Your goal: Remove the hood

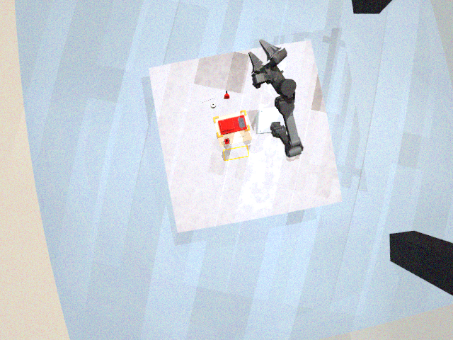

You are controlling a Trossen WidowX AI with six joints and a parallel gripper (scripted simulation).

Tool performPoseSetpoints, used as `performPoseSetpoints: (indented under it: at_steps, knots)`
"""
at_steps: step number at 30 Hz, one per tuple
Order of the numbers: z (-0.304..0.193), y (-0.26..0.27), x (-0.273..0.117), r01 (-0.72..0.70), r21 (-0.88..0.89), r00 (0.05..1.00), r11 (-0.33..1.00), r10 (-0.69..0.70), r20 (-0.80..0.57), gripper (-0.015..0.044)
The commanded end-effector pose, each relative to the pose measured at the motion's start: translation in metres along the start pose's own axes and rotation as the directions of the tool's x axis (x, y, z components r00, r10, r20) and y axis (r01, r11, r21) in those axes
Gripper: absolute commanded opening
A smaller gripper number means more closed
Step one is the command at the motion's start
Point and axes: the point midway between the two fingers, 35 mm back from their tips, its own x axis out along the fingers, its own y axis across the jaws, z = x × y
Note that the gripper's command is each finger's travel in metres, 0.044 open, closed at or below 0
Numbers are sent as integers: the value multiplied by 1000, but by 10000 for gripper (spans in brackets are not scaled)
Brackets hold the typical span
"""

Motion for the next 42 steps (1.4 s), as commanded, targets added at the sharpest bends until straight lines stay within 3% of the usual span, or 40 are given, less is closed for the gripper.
performPoseSetpoints:
  at_steps: [1,10,16,21,27,34,42]
  knots:
    - [17,50,18,-166,65,986,984,165,27,440]
    - [58,169,29,-532,173,846,829,528,72,440]
    - [86,257,10,-762,238,634,602,768,85,440]
    - [108,325,-25,-888,297,389,352,918,75,440]
    - [130,392,-83,-922,386,54,37,998,34,440]
    - [154,441,-160,-813,526,-318,-252,947,-39,440]
    - [155,444,-166,-797,540,-349,-271,936,-46,440]
